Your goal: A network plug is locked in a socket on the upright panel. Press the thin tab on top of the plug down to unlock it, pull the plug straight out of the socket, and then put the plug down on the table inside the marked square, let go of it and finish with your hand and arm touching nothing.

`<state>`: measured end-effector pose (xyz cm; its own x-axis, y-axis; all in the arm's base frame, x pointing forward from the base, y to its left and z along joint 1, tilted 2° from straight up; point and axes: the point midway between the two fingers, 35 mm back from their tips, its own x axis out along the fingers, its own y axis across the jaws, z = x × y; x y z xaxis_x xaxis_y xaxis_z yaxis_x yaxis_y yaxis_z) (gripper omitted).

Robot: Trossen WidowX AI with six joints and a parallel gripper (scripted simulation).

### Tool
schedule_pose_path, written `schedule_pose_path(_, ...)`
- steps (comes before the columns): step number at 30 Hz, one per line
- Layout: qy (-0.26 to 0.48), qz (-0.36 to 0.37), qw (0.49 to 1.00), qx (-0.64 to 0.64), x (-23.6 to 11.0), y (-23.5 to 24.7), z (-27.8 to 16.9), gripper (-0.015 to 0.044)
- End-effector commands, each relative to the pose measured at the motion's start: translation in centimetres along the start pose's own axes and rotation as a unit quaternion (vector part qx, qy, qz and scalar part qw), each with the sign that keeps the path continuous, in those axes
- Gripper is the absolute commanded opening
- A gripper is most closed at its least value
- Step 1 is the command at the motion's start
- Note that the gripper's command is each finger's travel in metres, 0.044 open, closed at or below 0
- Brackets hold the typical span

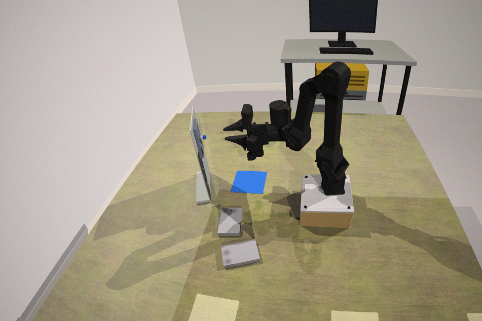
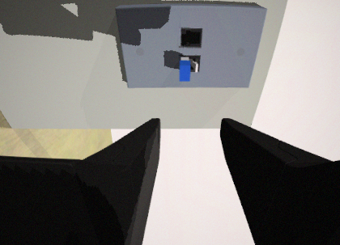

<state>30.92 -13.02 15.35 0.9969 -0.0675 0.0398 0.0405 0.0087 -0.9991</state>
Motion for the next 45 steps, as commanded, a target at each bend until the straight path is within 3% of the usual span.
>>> schedule_pose_path(1,0.002,-0.003,1.0,-0.004,1.3,-0.2,0.3,0.0156)
schedule_pose_path(45,0.002,-0.006,1.0,-0.003,7.2,-0.4,1.9,0.0149)
